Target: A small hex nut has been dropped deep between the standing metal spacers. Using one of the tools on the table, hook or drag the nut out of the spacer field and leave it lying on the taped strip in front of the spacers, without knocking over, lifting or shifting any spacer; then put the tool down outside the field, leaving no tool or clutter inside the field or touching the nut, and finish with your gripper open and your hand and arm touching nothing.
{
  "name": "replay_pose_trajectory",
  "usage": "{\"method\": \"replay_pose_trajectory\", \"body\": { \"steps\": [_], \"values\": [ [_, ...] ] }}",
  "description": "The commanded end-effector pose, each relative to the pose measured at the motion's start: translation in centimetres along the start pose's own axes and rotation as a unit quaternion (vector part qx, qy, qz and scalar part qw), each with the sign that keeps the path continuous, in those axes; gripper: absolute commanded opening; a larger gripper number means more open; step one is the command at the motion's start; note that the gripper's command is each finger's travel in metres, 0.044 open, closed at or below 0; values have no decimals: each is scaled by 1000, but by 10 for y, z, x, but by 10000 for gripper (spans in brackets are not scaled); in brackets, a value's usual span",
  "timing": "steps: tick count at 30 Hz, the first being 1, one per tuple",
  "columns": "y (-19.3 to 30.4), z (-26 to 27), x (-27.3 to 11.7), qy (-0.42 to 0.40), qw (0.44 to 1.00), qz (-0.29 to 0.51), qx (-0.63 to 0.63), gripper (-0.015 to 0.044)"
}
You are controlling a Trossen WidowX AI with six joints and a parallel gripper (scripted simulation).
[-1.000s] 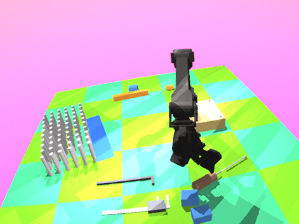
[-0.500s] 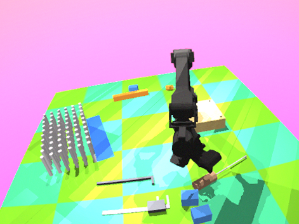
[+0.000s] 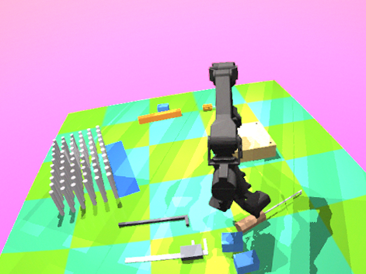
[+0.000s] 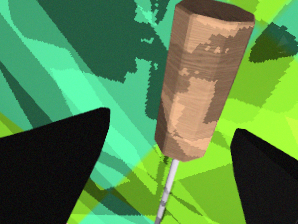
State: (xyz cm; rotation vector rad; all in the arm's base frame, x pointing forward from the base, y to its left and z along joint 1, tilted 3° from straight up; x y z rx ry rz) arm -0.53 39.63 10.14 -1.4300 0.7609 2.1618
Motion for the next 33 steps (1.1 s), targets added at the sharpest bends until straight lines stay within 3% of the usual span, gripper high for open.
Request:
{"method": "replay_pose_trajectory", "body": {
  "steps": [1, 24, 27, 33],
  "values": [
    [-1, -2, 6, -1, 1000, 2, -1, 280],
    [-6, -15, 38, -1, 1000, 2, -1, 280],
    [-6, -15, 38, -1, 1000, 2, -1, 201],
    [-6, -15, 38, -1, 1000, 2, -1, 161]
  ]
}}
Point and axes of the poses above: the point midway between the two fingers, 35 mm back from their tips, its own x axis out along the fingers, its own z axis across the jaws, y = z × x, the point moved 8 cm from there along -x, back along the fingers, and after that the axes turned 13 degrees about -x, right-handed, at the moved point
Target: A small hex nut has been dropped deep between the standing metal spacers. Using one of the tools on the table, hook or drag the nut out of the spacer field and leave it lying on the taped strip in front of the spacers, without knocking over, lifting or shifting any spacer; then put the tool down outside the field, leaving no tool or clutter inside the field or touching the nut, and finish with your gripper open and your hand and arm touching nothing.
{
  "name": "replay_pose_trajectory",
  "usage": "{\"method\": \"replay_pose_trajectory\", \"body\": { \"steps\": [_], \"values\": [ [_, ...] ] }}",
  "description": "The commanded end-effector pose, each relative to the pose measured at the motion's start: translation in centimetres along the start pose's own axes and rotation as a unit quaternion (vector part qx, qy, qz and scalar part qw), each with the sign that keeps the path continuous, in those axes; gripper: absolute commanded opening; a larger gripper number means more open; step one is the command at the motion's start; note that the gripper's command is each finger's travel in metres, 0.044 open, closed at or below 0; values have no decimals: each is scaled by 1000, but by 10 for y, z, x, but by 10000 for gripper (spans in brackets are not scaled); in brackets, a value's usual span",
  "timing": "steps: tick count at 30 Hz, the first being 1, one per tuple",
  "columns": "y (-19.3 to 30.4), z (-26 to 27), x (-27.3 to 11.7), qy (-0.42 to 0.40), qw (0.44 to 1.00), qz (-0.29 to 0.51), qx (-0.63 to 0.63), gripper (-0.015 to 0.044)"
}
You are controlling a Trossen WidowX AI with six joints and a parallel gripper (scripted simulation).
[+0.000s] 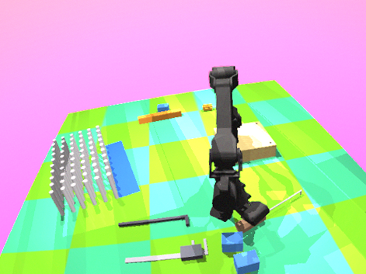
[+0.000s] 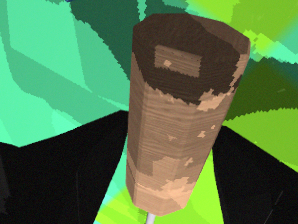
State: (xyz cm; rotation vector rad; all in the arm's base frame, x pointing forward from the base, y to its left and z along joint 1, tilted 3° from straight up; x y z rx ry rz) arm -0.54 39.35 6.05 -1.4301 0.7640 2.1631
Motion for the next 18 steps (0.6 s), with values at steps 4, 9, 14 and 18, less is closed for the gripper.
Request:
{"method": "replay_pose_trajectory", "body": {
  "steps": [4, 9, 14, 18],
  "values": [
    [0, 2, -3, -2, 1000, 0, -2, 95],
    [0, 15, -28, -2, 1000, 0, -1, 0],
    [3, 27, -55, -1, 1000, 0, -1, 0],
    [6, 35, -77, -1, 1000, 0, -1, 0]
  ]
}}
Point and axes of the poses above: the point midway between the two fingers, 35 mm back from their tips, its own x axis out along the fingers, its own z axis across the jaws, y = z × x, the point moved 8 cm from there along -x, back along the fingers, and after that the axes turned 13 degrees about -x, right-handed, at the moved point
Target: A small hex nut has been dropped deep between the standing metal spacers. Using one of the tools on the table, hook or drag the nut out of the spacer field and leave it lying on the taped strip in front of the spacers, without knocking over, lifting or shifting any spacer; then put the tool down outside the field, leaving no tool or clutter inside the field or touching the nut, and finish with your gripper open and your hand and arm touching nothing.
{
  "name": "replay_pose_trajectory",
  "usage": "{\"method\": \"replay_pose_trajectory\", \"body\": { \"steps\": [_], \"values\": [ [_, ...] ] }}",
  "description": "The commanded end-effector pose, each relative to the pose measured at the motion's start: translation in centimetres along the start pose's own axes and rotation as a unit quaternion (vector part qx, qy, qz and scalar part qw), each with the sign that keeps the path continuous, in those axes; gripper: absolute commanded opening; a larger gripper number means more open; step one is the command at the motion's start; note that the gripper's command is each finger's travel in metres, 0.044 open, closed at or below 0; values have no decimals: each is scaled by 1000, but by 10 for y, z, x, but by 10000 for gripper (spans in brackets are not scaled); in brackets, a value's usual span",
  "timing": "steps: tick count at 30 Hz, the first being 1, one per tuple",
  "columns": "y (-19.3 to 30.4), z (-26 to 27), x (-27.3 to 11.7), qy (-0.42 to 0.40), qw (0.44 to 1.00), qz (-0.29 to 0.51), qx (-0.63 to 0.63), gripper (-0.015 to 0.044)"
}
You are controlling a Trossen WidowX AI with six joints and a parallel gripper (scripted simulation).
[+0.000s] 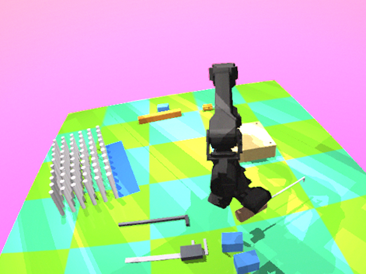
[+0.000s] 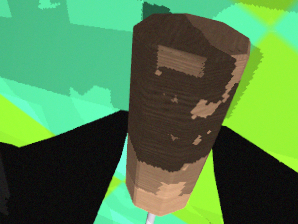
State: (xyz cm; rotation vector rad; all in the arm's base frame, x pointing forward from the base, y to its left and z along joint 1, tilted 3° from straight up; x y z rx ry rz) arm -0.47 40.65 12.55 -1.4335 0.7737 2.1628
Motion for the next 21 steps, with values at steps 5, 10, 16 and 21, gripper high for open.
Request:
{"method": "replay_pose_trajectory", "body": {
  "steps": [5, 10, 16, 21],
  "values": [
    [11, 15, -45, -3, 1000, -3, -2, 0],
    [20, 22, -73, -3, 1000, -3, -2, 0],
    [31, 26, -98, -2, 1000, -3, -2, 0],
    [26, 19, -103, -3, 1000, -11, 22, 0]
  ]
}}
Point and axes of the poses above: the point midway between the two fingers, 35 mm back from their tips, its own x axis out along the fingers, its own z axis across the jaws, y = z × x, the point moved 8 cm from there along -x, back along the fingers, and after that the axes turned 13 degrees about -x, right-handed, at the moved point
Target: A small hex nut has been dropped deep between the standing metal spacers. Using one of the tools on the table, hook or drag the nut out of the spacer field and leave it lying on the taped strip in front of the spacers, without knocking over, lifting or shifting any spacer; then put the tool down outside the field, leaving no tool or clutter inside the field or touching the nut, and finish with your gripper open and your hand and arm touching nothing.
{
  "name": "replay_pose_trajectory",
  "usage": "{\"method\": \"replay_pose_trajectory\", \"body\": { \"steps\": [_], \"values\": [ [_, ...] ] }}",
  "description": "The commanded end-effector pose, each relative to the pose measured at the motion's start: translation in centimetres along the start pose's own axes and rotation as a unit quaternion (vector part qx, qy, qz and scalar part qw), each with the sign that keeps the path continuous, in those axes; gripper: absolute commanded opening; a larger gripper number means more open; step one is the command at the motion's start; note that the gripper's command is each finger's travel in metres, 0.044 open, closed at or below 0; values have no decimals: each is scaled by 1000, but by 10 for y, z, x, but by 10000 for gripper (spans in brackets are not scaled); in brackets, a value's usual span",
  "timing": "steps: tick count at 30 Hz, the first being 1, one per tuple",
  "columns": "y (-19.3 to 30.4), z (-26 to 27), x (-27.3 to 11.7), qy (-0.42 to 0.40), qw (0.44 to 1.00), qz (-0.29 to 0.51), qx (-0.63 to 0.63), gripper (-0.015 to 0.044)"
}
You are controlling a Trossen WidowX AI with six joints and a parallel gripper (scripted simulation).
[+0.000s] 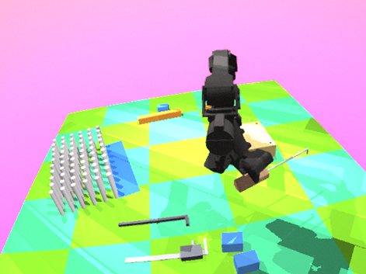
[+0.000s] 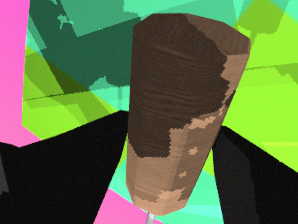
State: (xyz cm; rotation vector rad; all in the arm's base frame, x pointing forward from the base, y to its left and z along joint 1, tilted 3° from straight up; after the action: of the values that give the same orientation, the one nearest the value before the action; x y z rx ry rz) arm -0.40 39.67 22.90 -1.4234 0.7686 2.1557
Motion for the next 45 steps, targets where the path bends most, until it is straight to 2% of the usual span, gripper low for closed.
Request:
{"method": "replay_pose_trajectory", "body": {
  "steps": [1, 12, 24, 34, 45],
  "values": [
    [-6, -12, -9, -1, 999, -12, 34, 0],
    [-31, -72, -44, -12, 976, -73, 204, 0],
    [-37, -140, -73, -20, 918, -130, 374, 0],
    [-34, -196, -96, -37, 840, -176, 511, 0],
    [-21, -257, -118, -63, 725, -222, 649, 0]
  ]
}}
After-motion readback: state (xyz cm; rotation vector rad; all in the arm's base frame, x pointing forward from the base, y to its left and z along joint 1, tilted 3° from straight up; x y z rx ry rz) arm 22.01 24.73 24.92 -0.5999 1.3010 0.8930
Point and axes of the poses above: the point midway between the two fingers, 35 mm back from their tips, its own x axis out along the fingers, its own z axis across the jaws, y = z × x, the point moved 8 cm from there along -x, back along the fingers, and after that the axes turned 13 degrees about -x, right-handed, at the moved point
